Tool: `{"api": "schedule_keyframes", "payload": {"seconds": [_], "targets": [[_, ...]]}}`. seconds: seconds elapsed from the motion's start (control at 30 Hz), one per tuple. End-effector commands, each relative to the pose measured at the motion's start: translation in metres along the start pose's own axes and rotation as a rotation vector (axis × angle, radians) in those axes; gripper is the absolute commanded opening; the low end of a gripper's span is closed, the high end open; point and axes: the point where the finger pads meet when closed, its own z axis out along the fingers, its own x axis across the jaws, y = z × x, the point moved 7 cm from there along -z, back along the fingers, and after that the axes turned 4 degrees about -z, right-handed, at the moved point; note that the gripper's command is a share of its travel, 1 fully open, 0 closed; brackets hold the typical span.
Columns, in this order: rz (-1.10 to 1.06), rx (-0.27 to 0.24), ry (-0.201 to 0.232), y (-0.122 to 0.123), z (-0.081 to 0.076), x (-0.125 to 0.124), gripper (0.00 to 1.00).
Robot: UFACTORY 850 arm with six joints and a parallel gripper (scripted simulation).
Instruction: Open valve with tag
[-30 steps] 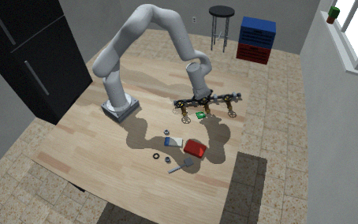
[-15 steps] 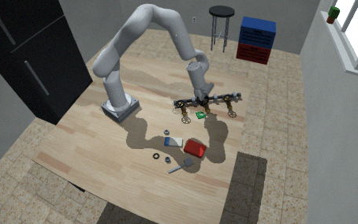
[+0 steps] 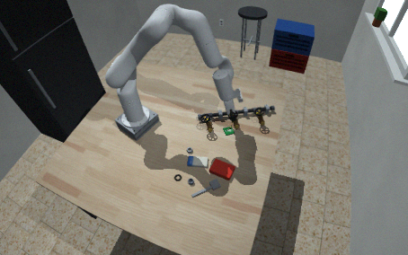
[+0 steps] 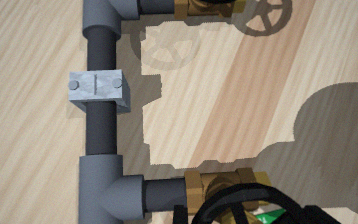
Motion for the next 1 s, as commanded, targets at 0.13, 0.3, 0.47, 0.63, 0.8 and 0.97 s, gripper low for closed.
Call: {"api": "schedule_keyframes", "payload": {"seconds": [0.13,0.3,0.47,0.63,0.8,0.97], "targets": [[-0.463,0.029,-0.014,0.0004,-0.0008,0.0018,0.0],[-0.602,0.033,-0.012,0.0006,-0.0008,0.0018,0.0],[-0.893,0.049,-0.02,0.0011,-0.0007,0.003,0.0],[-1.028,0.063,-0.034,0.0012,-0.0006,0.0044,0.0],[-1.039,0.063,-0.034,0.0012,-0.0006,0.0044,0.0],[-1.039,0.063,-0.034,0.0012,-0.0006,0.0044,0.0]]}}
